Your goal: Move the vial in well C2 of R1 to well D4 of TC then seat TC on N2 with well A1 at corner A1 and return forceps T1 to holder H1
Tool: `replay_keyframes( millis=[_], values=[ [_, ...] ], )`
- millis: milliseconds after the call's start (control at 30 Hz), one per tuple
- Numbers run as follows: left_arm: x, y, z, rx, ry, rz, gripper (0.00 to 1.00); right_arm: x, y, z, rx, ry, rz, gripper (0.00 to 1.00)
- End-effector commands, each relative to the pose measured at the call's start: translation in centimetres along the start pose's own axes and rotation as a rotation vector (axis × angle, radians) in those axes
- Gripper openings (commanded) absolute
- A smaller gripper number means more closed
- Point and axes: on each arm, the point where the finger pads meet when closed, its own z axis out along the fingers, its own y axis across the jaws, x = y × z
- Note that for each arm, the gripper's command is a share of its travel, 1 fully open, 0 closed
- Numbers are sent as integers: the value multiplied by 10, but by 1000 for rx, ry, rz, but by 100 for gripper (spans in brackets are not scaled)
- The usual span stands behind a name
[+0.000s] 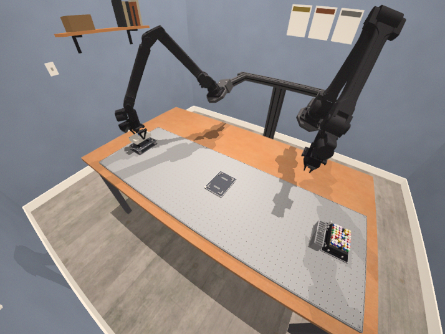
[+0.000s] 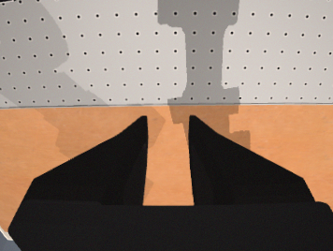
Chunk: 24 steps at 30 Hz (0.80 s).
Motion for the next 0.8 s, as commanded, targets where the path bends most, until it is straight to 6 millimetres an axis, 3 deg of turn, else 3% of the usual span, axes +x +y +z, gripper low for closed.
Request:
replay_keyframes(
  millis=[0, 33, 67, 367, 767],
  values=[
    [-10, 4, -3, -6, -17, -16, 24, -14, -5, -17, 26, -34, -20, 0],
    [-10, 4, -3, -6, -17, -16, 24, -29, -14, -24, 45, -60, -22, 0],
    [-10, 4, -3, -6, -17, -16, 24, -29, -13, -24, 45, -61, -22, 0],
    [-10, 4, -3, -6, -17, -16, 24, -15, -4, -18, 31, -40, -9, 0],
    [-10, 4, -3, -6, -17, -16, 24, -16, -2, -18, 29, -40, -4, 0]
  ],
)
